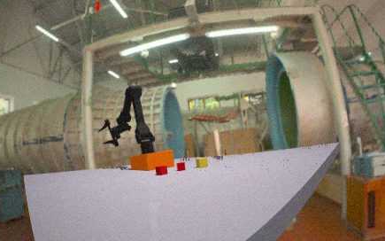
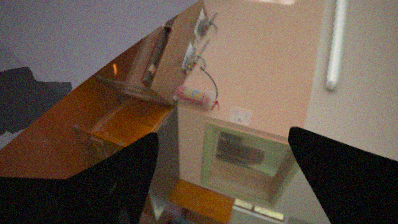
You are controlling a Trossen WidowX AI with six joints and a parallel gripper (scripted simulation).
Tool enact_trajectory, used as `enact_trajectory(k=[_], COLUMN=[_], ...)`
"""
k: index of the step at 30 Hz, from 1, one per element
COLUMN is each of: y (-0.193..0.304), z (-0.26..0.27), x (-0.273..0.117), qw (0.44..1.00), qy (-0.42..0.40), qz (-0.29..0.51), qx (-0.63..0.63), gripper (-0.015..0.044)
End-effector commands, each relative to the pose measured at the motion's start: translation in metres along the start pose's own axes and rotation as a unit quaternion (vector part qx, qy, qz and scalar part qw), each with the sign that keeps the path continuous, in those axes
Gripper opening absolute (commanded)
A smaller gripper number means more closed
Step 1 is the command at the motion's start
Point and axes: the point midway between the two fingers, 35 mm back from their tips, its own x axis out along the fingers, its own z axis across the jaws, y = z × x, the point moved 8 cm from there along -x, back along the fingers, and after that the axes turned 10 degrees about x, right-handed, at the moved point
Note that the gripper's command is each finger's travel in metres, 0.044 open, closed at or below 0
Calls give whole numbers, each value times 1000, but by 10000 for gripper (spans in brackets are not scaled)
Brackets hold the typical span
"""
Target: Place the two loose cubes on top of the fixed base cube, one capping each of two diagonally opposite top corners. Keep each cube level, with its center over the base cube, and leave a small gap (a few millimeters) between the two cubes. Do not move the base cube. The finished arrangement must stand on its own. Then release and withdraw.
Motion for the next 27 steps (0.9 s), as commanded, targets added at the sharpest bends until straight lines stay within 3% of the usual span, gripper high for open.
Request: enact_trajectory(k=[1, 5, 16, 27], y=[0, 7, 30, 18], z=[0, 12, 47, 82], x=[-1, -16, -113, -218], qw=[1000, 998, 936, 782], qy=[-1, -16, -34, 11], qz=[1, 32, 203, 367], qx=[2, 52, 287, 504], gripper=[374, 269, 265, 265])
